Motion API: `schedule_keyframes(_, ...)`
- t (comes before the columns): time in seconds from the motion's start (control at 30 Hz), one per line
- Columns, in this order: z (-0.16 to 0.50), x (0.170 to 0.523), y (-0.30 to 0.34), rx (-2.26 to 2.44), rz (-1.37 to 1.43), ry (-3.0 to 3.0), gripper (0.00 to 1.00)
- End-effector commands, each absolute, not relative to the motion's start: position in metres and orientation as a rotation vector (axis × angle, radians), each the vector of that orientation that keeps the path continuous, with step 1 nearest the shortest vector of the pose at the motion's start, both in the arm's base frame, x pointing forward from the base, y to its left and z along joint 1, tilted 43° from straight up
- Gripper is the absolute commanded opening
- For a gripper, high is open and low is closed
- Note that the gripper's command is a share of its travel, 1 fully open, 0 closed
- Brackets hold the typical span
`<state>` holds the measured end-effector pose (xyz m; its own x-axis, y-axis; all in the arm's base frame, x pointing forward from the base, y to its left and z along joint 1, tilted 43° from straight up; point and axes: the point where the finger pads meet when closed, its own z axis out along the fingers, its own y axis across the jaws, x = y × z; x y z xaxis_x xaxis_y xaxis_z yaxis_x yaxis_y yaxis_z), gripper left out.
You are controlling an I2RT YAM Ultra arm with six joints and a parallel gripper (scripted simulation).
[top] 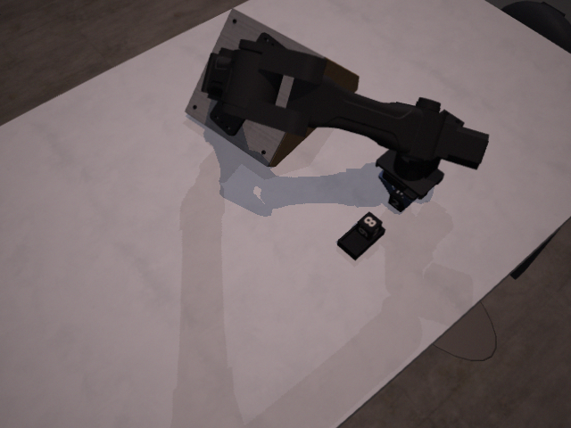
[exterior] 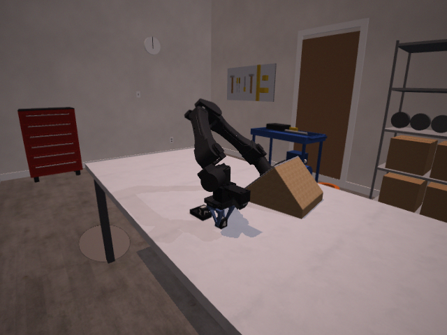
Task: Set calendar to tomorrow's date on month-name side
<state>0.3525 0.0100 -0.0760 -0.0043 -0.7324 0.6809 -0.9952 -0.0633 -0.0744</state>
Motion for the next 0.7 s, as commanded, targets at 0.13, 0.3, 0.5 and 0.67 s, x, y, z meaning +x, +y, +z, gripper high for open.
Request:
schedule_keyframes(0.13, -0.074, 0.354, 0.014, 1.854, 0.81, -1.78, 0.27)
schedule_keyframes(0.3, -0.074, 0.354, 0.014, 1.854, 0.81, -1.78, 0.27)
schedule_keyframes(0.5, -0.063, 0.352, 0.024, 1.854, 0.81, -1.781, 0.27)
schedule_keyframes(0.67, -0.038, 0.349, 0.047, 1.854, 0.809, -1.781, 0.27)
